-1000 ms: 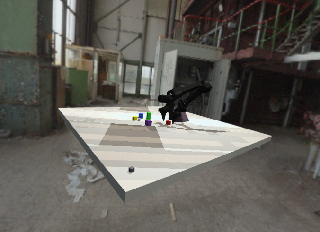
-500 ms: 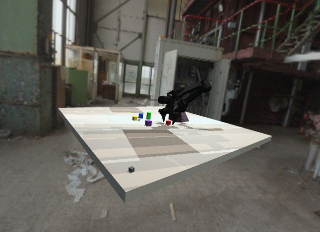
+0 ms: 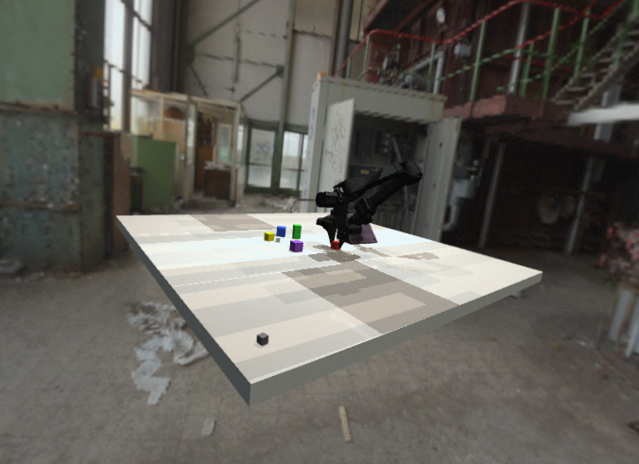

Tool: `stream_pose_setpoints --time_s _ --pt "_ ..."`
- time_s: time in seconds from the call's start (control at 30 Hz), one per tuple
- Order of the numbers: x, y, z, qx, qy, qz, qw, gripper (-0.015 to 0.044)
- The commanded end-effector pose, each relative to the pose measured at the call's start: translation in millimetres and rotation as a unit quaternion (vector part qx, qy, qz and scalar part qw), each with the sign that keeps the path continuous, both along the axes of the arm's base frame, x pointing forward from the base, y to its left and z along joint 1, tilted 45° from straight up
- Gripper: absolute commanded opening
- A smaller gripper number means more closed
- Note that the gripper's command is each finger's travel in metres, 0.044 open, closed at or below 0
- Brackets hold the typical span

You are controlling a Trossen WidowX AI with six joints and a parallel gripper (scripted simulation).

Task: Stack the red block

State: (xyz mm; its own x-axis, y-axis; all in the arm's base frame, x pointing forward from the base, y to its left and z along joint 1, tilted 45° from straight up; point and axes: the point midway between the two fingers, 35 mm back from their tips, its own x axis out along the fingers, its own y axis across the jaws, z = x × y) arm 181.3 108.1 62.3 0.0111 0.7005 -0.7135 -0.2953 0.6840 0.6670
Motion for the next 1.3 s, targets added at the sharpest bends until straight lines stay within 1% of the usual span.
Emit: stream_pose_setpoints --time_s 0.0,0.23,0.33,0.37,1.27 --pt "-1 0 0 0.002 0.002 0.001 1.000 0.0138" --pt "-1 0 0 0.002 0.002 0.001 1.000 0.0091" --pt "-1 -2 2 0.002 0.002 0.001 1.000 0.0012" --pt "0 -4 4 0.001 0.002 0.001 1.000 0.0000" --pt "0 -81 80 0.000 0.003 0.001 1.000 0.0000"
